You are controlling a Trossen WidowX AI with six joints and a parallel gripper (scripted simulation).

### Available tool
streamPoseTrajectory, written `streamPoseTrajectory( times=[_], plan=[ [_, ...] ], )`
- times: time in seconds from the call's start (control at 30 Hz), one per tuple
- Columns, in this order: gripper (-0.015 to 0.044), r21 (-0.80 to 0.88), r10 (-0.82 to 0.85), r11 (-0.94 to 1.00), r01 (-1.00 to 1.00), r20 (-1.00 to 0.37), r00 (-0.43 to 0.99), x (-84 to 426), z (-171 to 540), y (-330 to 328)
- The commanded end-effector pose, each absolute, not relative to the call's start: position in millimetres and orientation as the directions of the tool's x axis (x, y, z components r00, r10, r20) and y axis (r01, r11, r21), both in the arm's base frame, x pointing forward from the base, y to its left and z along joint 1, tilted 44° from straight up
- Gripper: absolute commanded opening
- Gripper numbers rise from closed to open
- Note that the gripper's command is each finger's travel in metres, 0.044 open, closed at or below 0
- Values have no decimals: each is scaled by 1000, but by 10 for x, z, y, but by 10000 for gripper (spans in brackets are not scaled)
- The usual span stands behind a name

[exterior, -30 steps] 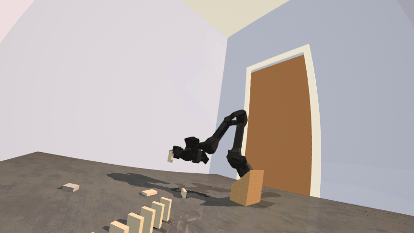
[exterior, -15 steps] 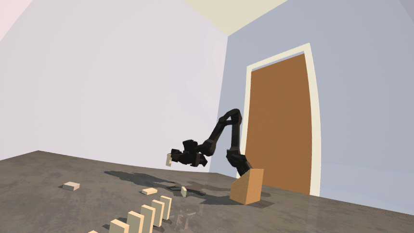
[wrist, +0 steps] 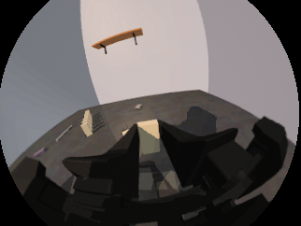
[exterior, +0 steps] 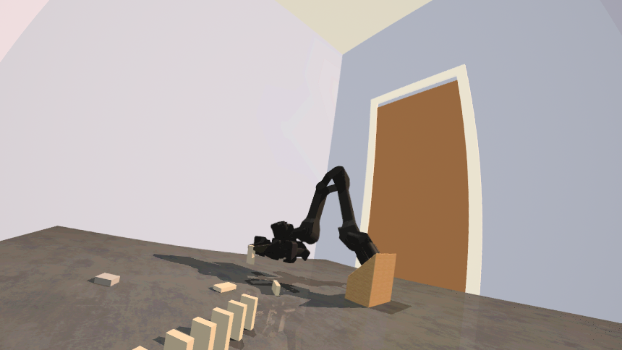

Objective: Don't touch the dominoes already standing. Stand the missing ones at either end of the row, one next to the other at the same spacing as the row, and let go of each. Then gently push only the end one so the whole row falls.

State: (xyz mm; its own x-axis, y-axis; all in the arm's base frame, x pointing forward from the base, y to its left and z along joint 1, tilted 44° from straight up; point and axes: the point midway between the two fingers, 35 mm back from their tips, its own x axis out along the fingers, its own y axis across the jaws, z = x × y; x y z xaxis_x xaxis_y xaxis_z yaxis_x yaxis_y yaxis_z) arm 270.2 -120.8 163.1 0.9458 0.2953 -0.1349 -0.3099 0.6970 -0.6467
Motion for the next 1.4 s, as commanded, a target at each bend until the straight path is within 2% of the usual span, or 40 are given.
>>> streamPoseTrajectory(
  times=[0.0, 0.93, 1.37],
  plan=[
    [107, -655, 296, 691, -307, -131, 946, 2714, 1579, -1277],
    [107, -686, 314, 661, -304, -116, 942, 2739, 1276, -1484],
    [440, -686, 314, 661, -304, -116, 942, 2739, 1276, -1484]
  ],
)
